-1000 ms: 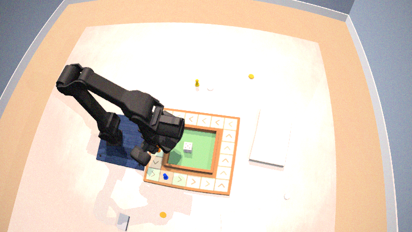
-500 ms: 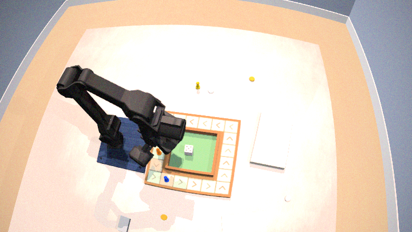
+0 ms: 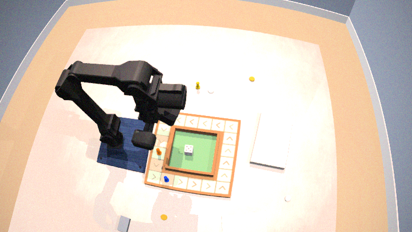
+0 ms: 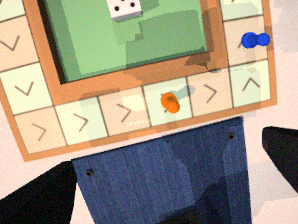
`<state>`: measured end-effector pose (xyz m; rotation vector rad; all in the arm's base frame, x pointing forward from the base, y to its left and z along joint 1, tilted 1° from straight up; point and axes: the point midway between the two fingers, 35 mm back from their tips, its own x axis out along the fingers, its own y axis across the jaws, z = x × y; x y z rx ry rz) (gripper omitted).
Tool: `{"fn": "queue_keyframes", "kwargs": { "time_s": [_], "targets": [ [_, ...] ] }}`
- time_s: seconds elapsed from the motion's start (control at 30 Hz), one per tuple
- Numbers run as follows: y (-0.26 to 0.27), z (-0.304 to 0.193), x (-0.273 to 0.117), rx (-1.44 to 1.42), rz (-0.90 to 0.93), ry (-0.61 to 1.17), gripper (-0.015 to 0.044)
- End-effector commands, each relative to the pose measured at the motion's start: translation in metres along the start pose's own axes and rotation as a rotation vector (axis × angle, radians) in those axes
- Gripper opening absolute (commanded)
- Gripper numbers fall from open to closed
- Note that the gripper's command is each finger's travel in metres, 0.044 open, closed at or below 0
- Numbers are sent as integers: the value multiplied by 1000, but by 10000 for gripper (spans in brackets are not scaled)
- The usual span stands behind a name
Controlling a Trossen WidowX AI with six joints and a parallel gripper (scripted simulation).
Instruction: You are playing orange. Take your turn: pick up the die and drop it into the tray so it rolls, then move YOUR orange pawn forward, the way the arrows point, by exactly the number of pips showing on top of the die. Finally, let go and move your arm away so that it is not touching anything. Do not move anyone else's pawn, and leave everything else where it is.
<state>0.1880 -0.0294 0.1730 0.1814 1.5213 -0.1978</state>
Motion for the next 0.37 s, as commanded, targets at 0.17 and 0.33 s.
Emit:
{"fn": "queue_keyframes", "kwargs": {
  "time_s": [0.17, 0.33],
  "targets": [
    [2, 0, -6, -27, 1, -4, 440],
    [2, 0, -6, -27, 1, -4, 440]
  ]
}}
